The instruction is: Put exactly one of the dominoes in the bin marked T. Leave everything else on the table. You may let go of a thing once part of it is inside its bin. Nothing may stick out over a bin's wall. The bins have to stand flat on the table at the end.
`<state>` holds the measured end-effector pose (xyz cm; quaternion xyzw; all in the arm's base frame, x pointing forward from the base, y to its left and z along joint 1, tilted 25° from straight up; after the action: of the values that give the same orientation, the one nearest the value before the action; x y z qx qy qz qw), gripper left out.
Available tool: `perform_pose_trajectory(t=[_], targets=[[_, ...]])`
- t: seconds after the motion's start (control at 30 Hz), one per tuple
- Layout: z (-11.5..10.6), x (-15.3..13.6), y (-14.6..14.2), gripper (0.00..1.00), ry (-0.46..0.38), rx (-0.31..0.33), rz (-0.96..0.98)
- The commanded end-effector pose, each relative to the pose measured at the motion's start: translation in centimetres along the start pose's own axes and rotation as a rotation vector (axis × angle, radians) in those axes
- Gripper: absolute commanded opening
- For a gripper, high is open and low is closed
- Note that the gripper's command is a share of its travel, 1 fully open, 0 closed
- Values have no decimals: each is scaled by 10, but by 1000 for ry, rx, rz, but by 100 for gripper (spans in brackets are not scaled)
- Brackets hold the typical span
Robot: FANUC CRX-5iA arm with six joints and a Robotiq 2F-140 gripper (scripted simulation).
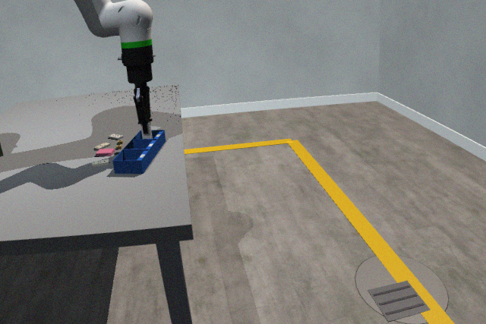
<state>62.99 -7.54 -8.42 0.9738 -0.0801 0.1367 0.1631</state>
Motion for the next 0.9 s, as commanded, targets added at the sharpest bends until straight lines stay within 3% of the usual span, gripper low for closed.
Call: perform_pose_trajectory(t=[0.0,0.43,0.87], targets=[[0,0,0,5,0,0,0],[0,0,0,5,0,0,0],[-17,0,0,5,0,0,0]])
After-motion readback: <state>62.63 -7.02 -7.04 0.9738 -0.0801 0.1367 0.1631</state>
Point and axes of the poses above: the point where the finger pads meet when closed, its own z axis out along the fingers, its own y axis across the jaws, x = y × z, the point moved 2 cm from there along -z, back along the fingers, and after that the axes turned 1 degree about z, right-handed, at the moved point
